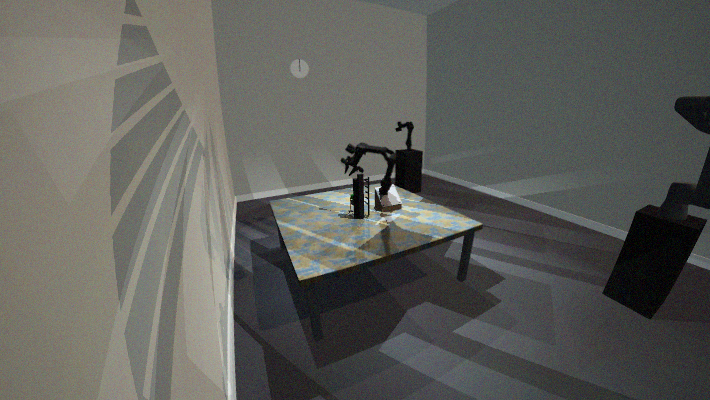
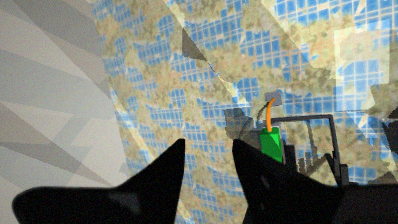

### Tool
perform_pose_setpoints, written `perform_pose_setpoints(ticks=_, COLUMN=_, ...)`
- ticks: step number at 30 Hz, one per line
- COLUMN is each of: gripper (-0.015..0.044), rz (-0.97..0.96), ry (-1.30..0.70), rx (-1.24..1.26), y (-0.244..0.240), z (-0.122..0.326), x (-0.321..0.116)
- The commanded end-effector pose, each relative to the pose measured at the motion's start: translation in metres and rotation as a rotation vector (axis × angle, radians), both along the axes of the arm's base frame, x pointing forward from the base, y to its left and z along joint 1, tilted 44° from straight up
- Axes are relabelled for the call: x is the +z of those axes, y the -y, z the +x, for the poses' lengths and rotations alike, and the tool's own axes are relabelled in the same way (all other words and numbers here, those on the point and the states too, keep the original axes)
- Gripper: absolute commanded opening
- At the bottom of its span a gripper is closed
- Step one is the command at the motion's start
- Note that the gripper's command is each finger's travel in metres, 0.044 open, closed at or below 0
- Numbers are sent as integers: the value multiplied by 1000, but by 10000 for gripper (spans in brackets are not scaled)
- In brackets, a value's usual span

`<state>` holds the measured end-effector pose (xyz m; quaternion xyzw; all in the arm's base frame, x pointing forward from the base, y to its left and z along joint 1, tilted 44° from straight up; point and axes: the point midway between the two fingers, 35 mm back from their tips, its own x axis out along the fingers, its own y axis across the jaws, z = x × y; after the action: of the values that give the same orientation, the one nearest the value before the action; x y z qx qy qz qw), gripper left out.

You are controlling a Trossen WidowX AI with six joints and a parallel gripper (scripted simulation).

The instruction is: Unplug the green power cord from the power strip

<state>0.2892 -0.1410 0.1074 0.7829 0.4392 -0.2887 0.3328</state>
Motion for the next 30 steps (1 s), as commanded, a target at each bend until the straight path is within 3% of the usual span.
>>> perform_pose_setpoints(ticks=1, gripper=160, rz=44, ry=-106, rx=281, y=-52, z=2, x=-51)
perform_pose_setpoints(ticks=6, gripper=160, rz=92, ry=-195, rx=569, y=-103, z=-9, x=-94)
perform_pose_setpoints(ticks=30, gripper=160, rz=94, ry=-197, rx=575, y=-121, z=-12, x=-79)
